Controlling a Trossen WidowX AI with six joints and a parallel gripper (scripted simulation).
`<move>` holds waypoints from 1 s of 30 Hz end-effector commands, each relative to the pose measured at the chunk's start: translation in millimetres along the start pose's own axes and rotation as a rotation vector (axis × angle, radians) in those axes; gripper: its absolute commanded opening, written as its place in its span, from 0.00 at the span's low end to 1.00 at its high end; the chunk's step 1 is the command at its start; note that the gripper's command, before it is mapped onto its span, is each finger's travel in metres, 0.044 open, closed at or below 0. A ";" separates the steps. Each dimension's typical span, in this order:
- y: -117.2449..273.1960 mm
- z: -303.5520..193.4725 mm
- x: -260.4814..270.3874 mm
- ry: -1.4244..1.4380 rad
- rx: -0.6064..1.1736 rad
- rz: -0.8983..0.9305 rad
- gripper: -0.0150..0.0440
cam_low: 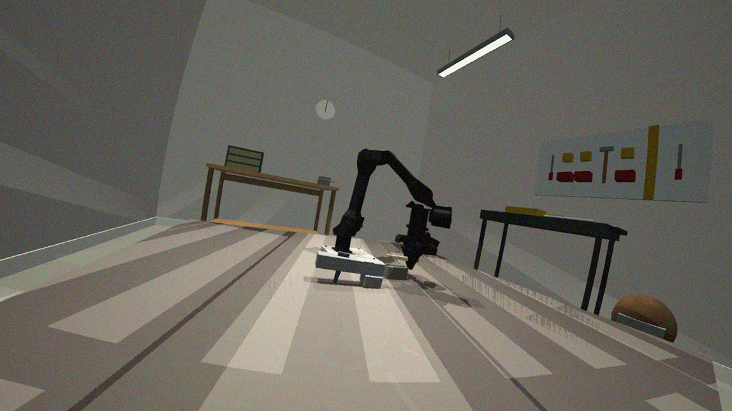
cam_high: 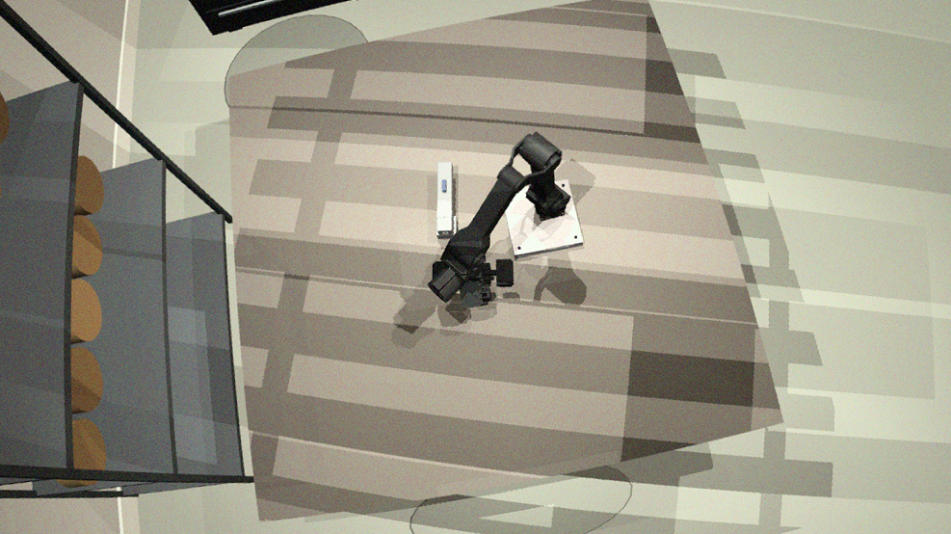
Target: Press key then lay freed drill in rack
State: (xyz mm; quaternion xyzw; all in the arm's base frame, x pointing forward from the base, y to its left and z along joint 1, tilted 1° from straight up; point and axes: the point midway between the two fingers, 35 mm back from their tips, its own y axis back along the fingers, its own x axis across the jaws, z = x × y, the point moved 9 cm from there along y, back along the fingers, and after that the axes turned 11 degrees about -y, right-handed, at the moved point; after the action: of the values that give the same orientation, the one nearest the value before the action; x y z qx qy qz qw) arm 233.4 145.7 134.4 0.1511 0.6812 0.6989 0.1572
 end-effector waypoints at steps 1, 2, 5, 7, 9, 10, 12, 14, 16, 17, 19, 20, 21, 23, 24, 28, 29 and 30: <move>-5.2 -0.5 0.4 -0.003 0.005 0.005 0.25; -6.3 -0.3 0.2 -0.003 0.005 0.005 0.25; -9.3 0.4 -0.3 -0.003 0.005 0.005 0.25; -10.8 0.7 -0.5 -0.003 0.005 0.005 0.25; -12.3 0.9 -0.7 -0.003 0.005 0.005 0.25; -13.1 1.0 -0.7 -0.003 0.005 0.005 0.25; -14.8 1.1 -0.8 -0.003 0.005 0.005 0.25; -16.5 1.2 -0.9 -0.003 0.005 0.005 0.25; -18.0 1.3 -1.0 -0.003 0.005 0.005 0.25; -18.8 1.3 -1.0 -0.003 0.005 0.005 0.25; -20.3 1.3 -1.0 -0.003 0.005 0.005 0.25; -21.1 1.3 -1.0 -0.003 0.005 0.005 0.25; -21.8 1.3 -1.0 -0.003 0.005 0.005 0.25; -23.2 1.2 -0.9 -0.003 0.005 0.005 0.25; -23.9 1.1 -0.8 -0.003 0.005 0.005 0.25; -26.7 0.6 -0.5 -0.003 0.005 0.005 0.25; -27.3 0.5 -0.4 -0.003 0.005 0.005 0.25; -28.2 0.2 0.0 -0.003 0.005 0.005 0.25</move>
State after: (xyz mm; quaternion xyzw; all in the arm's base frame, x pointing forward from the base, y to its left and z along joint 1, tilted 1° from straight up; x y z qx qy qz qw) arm 235.6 147.6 112.1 0.1519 0.6795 0.7003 0.1573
